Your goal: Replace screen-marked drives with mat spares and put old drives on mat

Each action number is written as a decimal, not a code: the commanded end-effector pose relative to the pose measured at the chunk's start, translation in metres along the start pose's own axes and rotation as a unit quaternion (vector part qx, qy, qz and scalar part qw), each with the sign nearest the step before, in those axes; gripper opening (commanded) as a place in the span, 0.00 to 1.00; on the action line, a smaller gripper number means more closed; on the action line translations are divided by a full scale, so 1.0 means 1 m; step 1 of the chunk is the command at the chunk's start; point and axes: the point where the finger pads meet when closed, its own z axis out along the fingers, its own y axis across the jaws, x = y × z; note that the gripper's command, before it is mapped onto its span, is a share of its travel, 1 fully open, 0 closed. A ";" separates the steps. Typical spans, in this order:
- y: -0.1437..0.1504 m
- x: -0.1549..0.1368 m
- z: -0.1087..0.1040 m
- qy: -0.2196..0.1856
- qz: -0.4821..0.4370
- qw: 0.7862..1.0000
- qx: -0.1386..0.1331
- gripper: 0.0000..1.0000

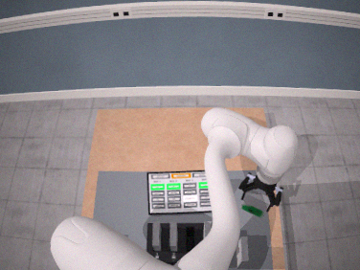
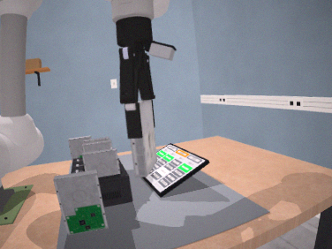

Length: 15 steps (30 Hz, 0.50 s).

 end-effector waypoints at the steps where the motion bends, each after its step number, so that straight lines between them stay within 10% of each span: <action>1: 0.000 0.000 -0.013 0.000 0.000 1.000 0.000 0.10; 15: 0.000 0.000 -0.033 0.000 0.000 1.000 0.000 0.10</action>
